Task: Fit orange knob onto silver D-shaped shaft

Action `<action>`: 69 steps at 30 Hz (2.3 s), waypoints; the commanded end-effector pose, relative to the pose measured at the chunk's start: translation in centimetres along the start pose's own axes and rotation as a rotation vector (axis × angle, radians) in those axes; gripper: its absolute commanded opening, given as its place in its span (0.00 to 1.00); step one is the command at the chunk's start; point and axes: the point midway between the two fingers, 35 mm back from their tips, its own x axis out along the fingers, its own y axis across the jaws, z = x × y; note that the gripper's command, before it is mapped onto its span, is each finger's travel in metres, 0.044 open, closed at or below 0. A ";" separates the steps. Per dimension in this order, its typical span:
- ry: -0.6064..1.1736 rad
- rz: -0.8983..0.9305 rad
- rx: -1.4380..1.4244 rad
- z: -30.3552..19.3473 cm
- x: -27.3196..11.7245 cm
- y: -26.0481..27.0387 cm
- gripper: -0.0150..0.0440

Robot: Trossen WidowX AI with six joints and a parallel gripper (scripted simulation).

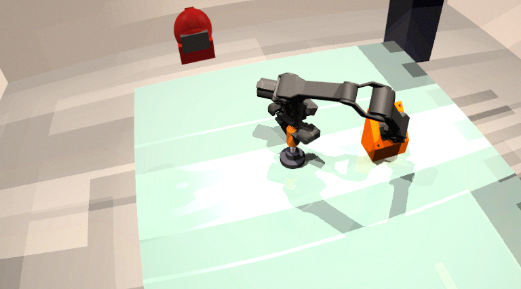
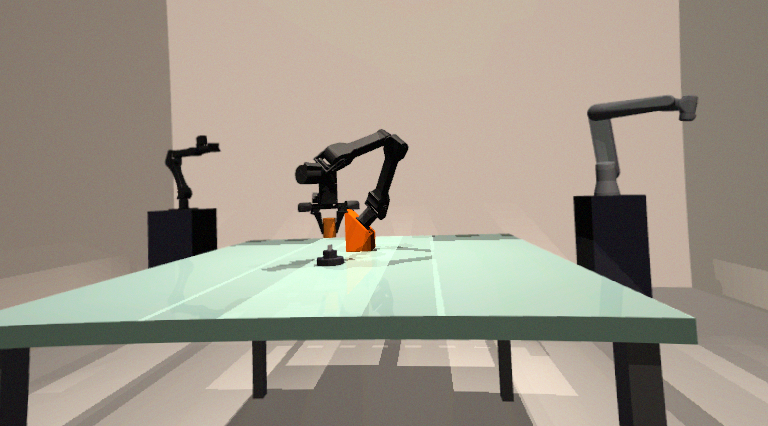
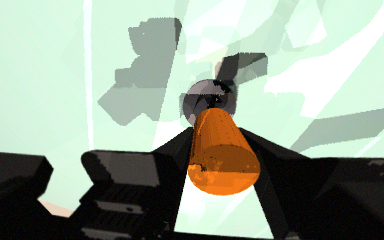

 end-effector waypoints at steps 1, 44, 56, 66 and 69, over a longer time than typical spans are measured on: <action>0.006 0.002 0.105 -0.3 -0.2 -0.1 0.25; 0.007 -0.001 0.801 0.0 2.4 0.1 0.25; 0.007 -0.001 0.790 0.1 2.4 0.0 0.25; 0.007 -0.001 0.790 0.0 2.6 0.0 0.25; 0.007 -0.001 0.790 0.0 2.6 0.0 0.25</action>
